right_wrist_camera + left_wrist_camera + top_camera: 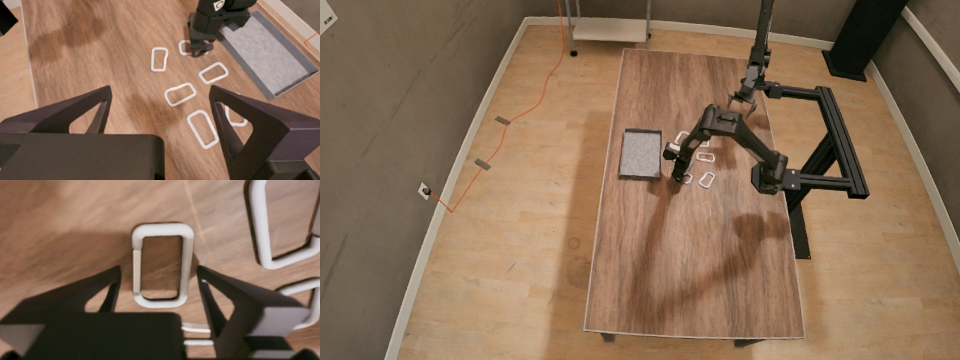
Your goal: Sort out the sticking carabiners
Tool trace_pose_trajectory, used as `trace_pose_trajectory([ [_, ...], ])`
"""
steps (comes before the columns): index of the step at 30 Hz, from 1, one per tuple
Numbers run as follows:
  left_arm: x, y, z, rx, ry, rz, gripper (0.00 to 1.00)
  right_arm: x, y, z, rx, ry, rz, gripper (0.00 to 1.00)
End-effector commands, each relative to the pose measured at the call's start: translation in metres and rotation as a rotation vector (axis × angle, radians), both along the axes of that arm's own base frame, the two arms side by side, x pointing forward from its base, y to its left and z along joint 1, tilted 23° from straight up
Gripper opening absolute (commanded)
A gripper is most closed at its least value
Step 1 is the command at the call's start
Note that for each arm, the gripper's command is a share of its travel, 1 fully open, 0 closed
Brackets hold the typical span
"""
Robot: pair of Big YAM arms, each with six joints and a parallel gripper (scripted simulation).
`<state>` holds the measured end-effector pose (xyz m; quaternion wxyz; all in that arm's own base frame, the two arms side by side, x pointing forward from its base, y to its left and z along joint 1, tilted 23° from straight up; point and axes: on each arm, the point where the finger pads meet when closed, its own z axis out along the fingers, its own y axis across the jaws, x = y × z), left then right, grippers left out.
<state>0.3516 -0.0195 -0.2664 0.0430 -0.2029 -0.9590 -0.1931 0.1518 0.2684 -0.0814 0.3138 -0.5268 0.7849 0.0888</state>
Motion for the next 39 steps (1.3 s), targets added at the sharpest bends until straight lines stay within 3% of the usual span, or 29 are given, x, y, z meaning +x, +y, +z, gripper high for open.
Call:
trace_pose_trajectory([
  [1,0.007,-0.002,0.002,-0.003,-0.015,-0.001,0.88,0.005,0.015,0.006,0.039,-0.013,-0.003,1.00],
  [10,0.008,-0.002,0.002,-0.004,-0.021,-0.001,0.88,0.005,0.015,0.006,0.039,-0.013,-0.003,1.00],
  [11,0.016,-0.005,0.007,-0.010,-0.040,-0.019,0.99,0.005,0.015,0.006,0.039,-0.013,-0.003,1.00],
  [14,0.025,-0.022,0.013,-0.038,-0.088,-0.092,1.00,0.005,0.015,0.006,0.039,-0.013,-0.003,1.00],
  [18,0.046,-0.051,0.024,-0.120,-0.252,-0.135,1.00,0.005,0.015,0.006,0.039,-0.013,-0.003,1.00],
  [20,0.046,-0.051,0.024,-0.120,-0.252,-0.135,1.00,0.005,0.015,0.006,0.039,-0.013,-0.003,1.00],
  [22,0.032,-0.055,0.010,-0.158,-0.312,-0.120,1.00,0.005,0.015,0.006,0.039,-0.013,-0.003,1.00],
  [27,0.018,-0.037,0.017,-0.213,-0.468,-0.071,1.00,0.005,0.015,0.006,0.039,-0.013,-0.003,1.00],
  [39,-0.012,-0.006,0.029,-0.219,-0.556,-0.156,1.00,0.005,0.015,0.006,0.039,-0.013,-0.003,1.00],
])
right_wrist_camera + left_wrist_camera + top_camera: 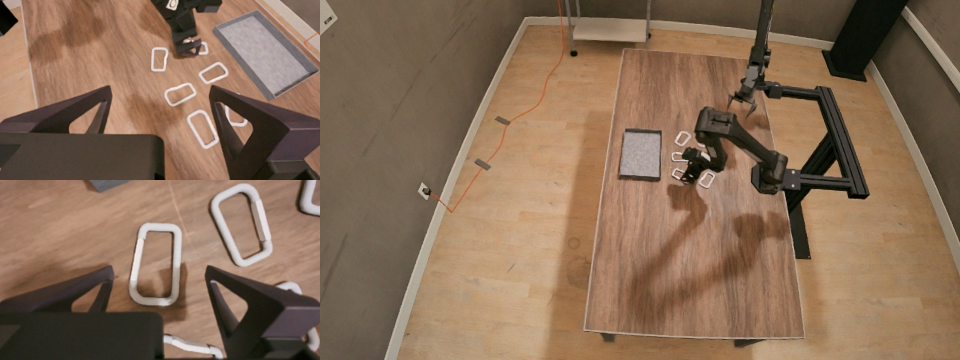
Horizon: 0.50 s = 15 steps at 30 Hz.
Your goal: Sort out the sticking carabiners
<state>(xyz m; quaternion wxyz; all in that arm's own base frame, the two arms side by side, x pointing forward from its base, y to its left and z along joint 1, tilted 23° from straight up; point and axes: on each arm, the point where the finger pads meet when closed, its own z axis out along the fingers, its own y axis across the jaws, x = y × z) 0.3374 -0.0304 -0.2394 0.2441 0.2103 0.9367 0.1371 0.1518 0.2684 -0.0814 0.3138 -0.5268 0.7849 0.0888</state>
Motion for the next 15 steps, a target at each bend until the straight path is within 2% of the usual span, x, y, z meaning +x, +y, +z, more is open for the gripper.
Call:
trace_pose_trajectory([
  [1,0.0009,0.0054,0.0024,0.003,-0.030,-0.020,1.00,0.0052,0.0147,0.0063,0.039,-0.013,-0.003,1.00],
  [12,0.0043,0.0055,0.0073,-0.011,-0.049,-0.004,1.00,0.0052,0.0147,0.0063,0.039,-0.013,-0.003,1.00],
  [13,0.0036,-0.0001,0.0063,-0.013,-0.041,-0.015,0.89,0.0052,0.0147,0.0063,0.039,-0.013,-0.003,1.00],
  [15,0.0036,-0.0001,0.0063,-0.013,-0.041,-0.015,0.89,0.0052,0.0147,0.0063,0.039,-0.013,-0.003,1.00],
])
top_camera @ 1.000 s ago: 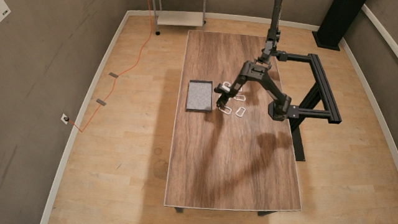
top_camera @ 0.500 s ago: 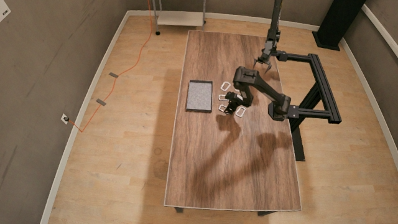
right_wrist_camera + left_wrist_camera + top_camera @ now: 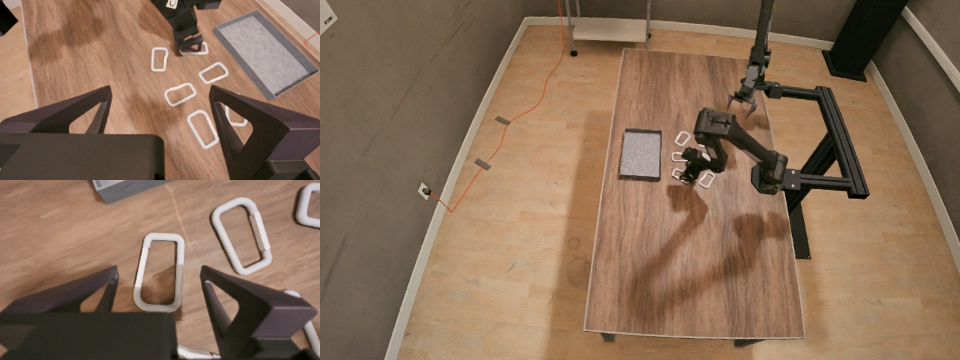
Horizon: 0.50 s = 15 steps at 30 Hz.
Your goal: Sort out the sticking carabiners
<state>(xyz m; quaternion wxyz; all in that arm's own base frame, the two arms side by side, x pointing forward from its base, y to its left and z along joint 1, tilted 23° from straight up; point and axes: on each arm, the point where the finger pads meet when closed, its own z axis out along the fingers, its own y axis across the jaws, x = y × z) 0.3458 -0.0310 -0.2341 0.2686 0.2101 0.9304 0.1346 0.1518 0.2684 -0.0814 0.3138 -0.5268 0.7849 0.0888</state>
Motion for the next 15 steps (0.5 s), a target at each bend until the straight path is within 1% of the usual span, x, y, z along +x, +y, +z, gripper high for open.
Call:
trace_pose_trajectory([
  [1,-0.003,-0.006,0.000,-0.014,0.010,0.003,0.79,0.005,0.025,0.009,0.060,-0.008,-0.009,1.00],
  [4,0.003,-0.016,0.001,-0.043,0.012,0.033,0.79,0.003,0.023,0.007,0.060,0.038,-0.078,1.00],
  [6,0.001,-0.031,-0.006,-0.074,0.045,0.073,0.79,0.000,0.019,0.004,0.043,0.073,-0.164,1.00],
  [8,-0.004,-0.054,-0.014,-0.111,0.098,0.133,0.79,-0.002,0.014,0.002,0.010,0.084,-0.258,1.00],
  [12,-0.023,-0.093,-0.029,-0.148,0.194,0.271,0.79,-0.004,0.005,0.005,-0.049,0.053,-0.382,1.00],
  [14,-0.033,-0.105,-0.033,-0.146,0.229,0.326,0.79,-0.005,0.002,0.008,-0.068,0.032,-0.417,1.00],
  [15,-0.045,-0.108,-0.041,-0.127,0.261,0.356,0.79,-0.005,0.000,0.009,-0.078,0.017,-0.433,1.00],
])
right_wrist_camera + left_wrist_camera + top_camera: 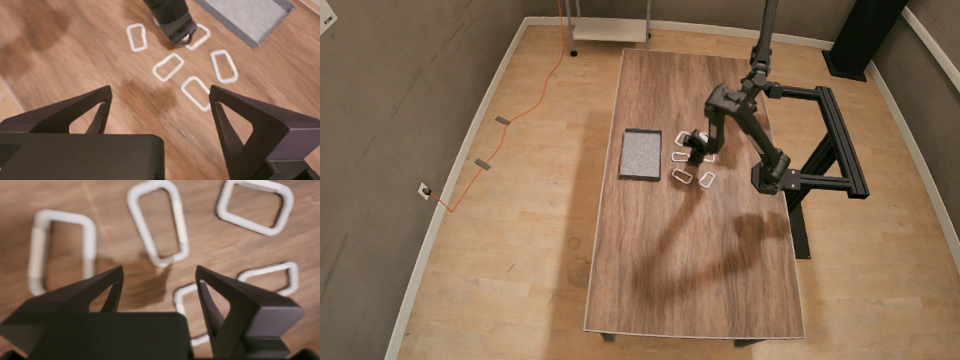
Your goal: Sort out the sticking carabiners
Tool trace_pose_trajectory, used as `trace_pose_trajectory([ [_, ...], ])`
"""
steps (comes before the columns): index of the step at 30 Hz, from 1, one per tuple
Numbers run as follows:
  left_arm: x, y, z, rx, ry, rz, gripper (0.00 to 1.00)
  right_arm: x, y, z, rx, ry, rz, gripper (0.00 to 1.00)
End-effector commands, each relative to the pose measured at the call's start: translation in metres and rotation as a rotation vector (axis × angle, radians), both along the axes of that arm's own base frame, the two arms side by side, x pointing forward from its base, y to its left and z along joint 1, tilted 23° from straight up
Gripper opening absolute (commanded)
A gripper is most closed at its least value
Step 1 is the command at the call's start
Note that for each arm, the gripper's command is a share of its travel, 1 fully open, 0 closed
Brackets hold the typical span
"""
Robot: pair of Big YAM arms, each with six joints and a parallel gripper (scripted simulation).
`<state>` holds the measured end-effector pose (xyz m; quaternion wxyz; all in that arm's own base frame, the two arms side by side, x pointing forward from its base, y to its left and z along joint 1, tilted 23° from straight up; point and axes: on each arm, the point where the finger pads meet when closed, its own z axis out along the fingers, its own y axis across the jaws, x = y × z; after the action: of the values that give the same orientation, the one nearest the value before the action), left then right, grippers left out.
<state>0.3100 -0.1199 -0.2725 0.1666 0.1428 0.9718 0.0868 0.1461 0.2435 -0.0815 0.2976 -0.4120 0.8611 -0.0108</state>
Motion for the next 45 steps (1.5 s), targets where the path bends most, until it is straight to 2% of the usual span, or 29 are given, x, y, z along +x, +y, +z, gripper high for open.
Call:
trace_pose_trajectory([
  [1,-0.009,-0.020,-0.003,-0.015,0.055,0.211,0.79,0.001,0.025,0.010,0.041,0.015,-0.112,1.00],
  [8,-0.038,-0.045,-0.008,0.042,0.121,0.356,0.79,0.001,0.021,0.016,-0.005,-0.033,-0.122,1.00],
  [15,-0.059,-0.064,-0.007,0.107,0.143,0.438,0.79,0.002,0.022,0.014,-0.018,-0.038,-0.113,1.00],
  [19,-0.060,-0.058,-0.008,0.129,0.160,0.433,0.79,0.002,0.022,0.014,-0.016,-0.038,-0.113,1.00],
  [22,-0.078,-0.031,-0.023,0.202,0.249,0.401,0.79,0.002,0.022,0.014,-0.016,-0.038,-0.113,1.00],
  [24,-0.084,-0.025,-0.027,0.217,0.271,0.403,0.79,0.002,0.022,0.014,-0.016,-0.038,-0.113,1.00],
  [29,-0.075,-0.033,-0.023,0.188,0.246,0.417,0.79,0.002,0.022,0.014,-0.016,-0.038,-0.113,1.00],
  [31,-0.076,-0.035,-0.023,0.189,0.246,0.408,0.79,0.003,0.011,0.011,-0.026,-0.034,-0.124,1.00],
  [45,-0.074,-0.025,-0.046,0.200,0.253,0.406,0.79,0.003,0.011,0.011,-0.026,-0.034,-0.124,1.00],
])
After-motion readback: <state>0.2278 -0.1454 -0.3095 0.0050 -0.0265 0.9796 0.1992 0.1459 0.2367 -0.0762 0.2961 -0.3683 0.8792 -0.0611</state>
